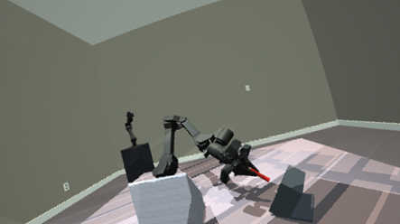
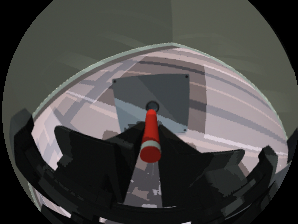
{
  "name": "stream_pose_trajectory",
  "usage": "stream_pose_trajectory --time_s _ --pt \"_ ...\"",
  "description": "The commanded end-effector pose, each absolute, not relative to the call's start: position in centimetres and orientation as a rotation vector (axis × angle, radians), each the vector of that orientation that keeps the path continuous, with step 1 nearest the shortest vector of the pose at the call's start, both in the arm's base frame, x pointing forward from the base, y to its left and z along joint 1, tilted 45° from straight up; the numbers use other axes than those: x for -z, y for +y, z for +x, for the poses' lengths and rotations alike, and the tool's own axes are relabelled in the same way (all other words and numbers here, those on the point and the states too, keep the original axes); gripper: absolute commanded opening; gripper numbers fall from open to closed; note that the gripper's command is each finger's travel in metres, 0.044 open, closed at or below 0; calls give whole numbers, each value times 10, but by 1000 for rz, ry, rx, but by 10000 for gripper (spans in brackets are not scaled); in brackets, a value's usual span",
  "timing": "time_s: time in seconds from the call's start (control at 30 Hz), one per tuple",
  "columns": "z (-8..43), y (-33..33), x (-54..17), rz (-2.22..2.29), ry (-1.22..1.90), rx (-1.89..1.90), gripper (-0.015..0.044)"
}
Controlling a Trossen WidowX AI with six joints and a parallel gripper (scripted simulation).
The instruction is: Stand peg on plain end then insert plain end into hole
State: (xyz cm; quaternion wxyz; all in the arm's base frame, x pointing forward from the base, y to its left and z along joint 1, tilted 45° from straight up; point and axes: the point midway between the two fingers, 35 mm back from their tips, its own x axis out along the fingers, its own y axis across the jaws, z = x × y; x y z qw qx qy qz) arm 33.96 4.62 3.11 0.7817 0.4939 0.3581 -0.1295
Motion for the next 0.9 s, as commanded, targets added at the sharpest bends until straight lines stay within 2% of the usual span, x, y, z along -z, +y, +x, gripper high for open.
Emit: stream_pose_trajectory --time_s 0.0,0.87 --pt "341 46 -28 1065 761 284 0" --pt "354 50 -13 1063 764 279 0"
